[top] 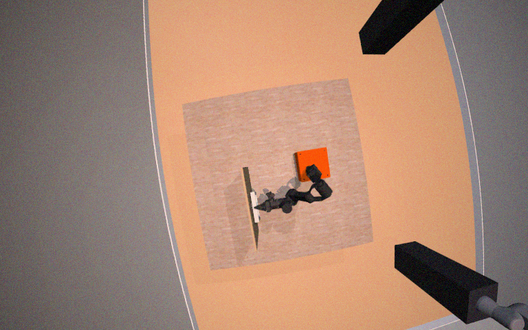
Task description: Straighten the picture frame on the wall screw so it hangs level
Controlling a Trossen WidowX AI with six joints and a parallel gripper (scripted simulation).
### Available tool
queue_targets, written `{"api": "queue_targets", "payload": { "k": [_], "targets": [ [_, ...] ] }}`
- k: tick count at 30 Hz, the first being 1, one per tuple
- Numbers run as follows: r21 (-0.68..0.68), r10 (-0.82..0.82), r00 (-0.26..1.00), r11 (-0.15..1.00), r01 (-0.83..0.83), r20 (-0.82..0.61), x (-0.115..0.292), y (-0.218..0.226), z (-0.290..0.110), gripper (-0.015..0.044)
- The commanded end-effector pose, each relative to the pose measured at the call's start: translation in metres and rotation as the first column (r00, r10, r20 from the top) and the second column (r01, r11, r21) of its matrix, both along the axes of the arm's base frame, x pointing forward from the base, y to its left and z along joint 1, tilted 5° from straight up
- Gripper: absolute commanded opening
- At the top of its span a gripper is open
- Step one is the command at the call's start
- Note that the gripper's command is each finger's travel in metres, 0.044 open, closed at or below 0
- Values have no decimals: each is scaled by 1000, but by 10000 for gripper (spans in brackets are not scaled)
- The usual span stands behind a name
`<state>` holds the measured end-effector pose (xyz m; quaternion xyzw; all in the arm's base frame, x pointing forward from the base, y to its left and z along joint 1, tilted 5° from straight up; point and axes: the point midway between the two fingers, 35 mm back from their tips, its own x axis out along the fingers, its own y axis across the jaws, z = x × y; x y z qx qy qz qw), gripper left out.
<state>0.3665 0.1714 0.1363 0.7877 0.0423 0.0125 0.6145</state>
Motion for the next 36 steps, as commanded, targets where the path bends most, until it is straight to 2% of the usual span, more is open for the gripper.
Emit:
{"api": "queue_targets", "payload": {
  "k": [1, 36],
  "targets": [
    [1, -3, 1000, 1000, 3, 5, 1, 0, 1, 0],
    [1, -3, 1000, 1000, 3, 5, 0, 1, -1, 0]
  ]
}}
